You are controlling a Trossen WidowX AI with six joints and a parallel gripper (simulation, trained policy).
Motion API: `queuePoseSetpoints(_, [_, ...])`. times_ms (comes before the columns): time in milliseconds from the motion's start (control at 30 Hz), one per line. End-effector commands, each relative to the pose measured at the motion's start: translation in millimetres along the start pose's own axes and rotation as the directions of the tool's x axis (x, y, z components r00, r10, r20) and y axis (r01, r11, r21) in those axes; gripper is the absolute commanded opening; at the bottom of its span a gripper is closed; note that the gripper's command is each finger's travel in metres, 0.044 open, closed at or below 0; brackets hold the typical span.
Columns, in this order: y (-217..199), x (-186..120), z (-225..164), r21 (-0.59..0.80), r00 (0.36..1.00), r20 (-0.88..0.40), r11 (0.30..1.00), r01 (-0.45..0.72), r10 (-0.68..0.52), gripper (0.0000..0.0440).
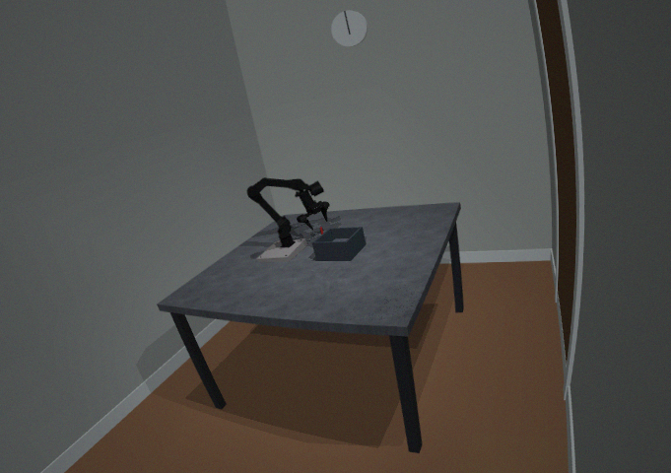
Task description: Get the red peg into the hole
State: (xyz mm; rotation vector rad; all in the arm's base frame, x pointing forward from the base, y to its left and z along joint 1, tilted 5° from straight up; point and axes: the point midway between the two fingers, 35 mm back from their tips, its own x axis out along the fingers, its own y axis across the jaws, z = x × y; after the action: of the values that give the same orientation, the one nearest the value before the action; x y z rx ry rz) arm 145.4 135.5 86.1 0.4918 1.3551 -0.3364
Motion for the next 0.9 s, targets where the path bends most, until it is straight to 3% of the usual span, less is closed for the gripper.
queuePoseSetpoints(0, [4,-2,-2,0.026,0.999,-0.034,1.000,0.016,-0.015,0.0440])
queuePoseSetpoints(500, [14,-9,-9,0.068,0.993,-0.106,0.995,0.068,-0.060,0.0440])
queuePoseSetpoints(867, [10,14,-14,0.089,0.984,-0.131,0.987,0.133,-0.121,0.0439])
